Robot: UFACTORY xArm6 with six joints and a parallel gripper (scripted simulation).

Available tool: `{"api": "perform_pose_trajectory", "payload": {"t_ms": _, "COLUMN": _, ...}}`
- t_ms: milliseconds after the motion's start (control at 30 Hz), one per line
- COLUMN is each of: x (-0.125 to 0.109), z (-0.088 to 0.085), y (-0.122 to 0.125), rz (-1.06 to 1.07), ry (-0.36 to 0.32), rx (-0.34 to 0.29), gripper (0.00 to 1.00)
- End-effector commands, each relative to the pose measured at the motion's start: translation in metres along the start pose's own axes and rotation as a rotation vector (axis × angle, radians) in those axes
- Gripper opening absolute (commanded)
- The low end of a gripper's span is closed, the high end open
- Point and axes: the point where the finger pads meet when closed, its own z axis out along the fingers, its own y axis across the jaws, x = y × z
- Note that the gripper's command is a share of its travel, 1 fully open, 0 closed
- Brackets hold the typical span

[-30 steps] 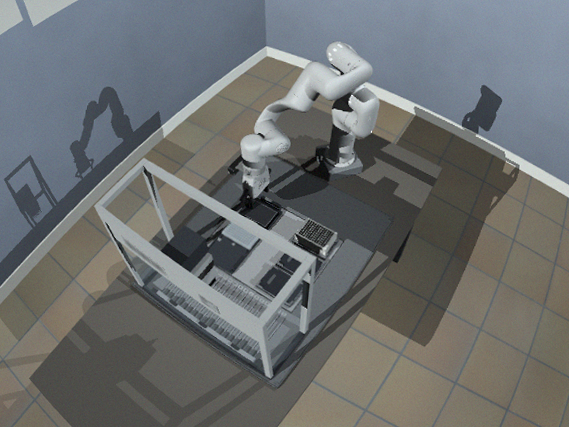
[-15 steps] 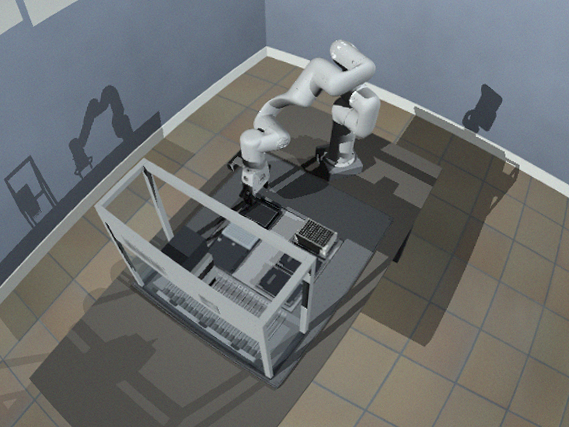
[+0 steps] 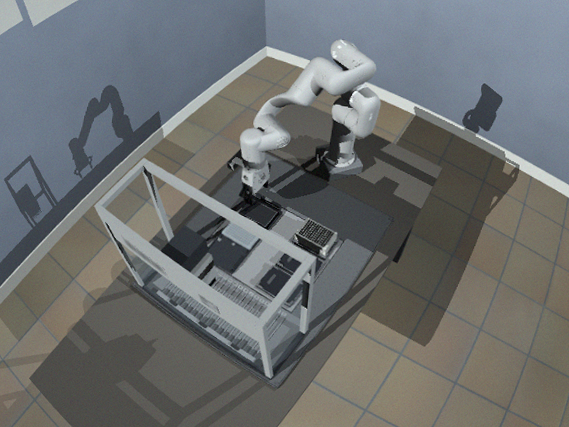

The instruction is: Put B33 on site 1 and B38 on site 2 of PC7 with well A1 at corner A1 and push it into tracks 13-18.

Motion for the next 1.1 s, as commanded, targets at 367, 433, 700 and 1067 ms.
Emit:
{"api": "perform_pose_trajectory", "payload": {"t_ms": 367, "x": -0.042, "z": 0.003, "y": -0.043, "rz": 0.013, "ry": 0.001, "rx": 0.005, "gripper": 1.0}}
{"api": "perform_pose_trajectory", "payload": {"t_ms": 433, "x": -0.049, "z": 0.004, "y": -0.05, "rz": 0.013, "ry": 0.001, "rx": 0.005, "gripper": 1.0}}
{"api": "perform_pose_trajectory", "payload": {"t_ms": 700, "x": -0.077, "z": 0.007, "y": -0.078, "rz": 0.013, "ry": 0.001, "rx": 0.005, "gripper": 1.0}}
{"api": "perform_pose_trajectory", "payload": {"t_ms": 1067, "x": -0.101, "z": 0.009, "y": -0.102, "rz": 0.013, "ry": 0.001, "rx": 0.005, "gripper": 1.0}}
